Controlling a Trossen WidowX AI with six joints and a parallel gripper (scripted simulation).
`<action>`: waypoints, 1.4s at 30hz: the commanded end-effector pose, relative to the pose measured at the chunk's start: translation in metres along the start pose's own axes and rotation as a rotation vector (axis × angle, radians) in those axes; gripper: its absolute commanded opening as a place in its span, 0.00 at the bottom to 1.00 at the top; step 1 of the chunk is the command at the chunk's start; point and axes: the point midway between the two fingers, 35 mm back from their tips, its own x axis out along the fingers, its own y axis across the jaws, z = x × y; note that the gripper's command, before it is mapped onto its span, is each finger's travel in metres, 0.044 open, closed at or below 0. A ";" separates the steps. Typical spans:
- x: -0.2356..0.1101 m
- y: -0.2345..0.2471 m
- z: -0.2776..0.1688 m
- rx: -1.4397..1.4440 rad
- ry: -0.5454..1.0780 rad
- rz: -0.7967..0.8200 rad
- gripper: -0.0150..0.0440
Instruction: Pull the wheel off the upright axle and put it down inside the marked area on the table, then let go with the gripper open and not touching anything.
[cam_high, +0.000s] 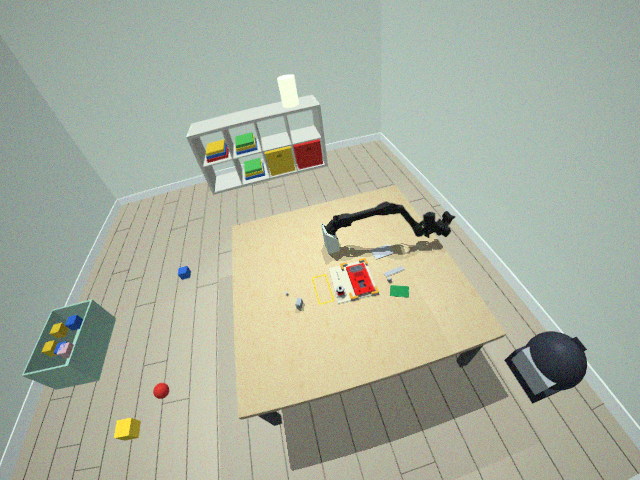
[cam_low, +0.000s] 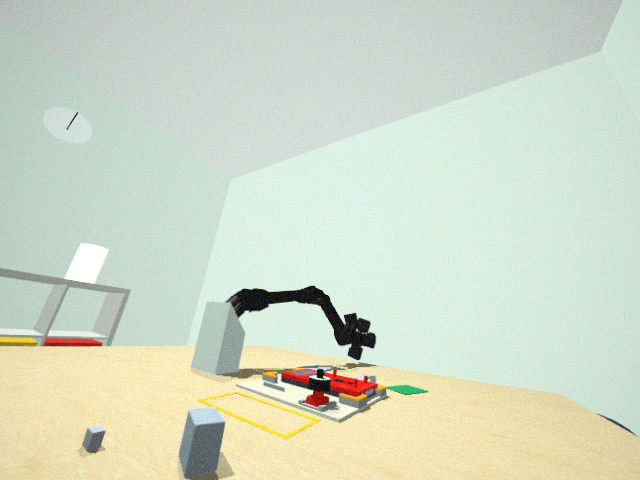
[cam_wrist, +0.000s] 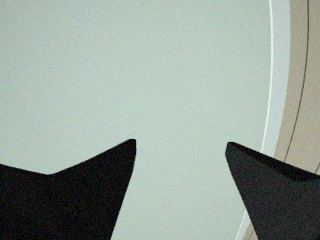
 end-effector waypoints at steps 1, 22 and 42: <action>-0.025 0.004 0.050 -0.150 -0.120 -0.092 0.76; -0.198 0.023 0.237 -0.528 -0.564 -0.512 0.76; -0.484 0.016 0.313 -0.641 -0.718 -1.264 0.76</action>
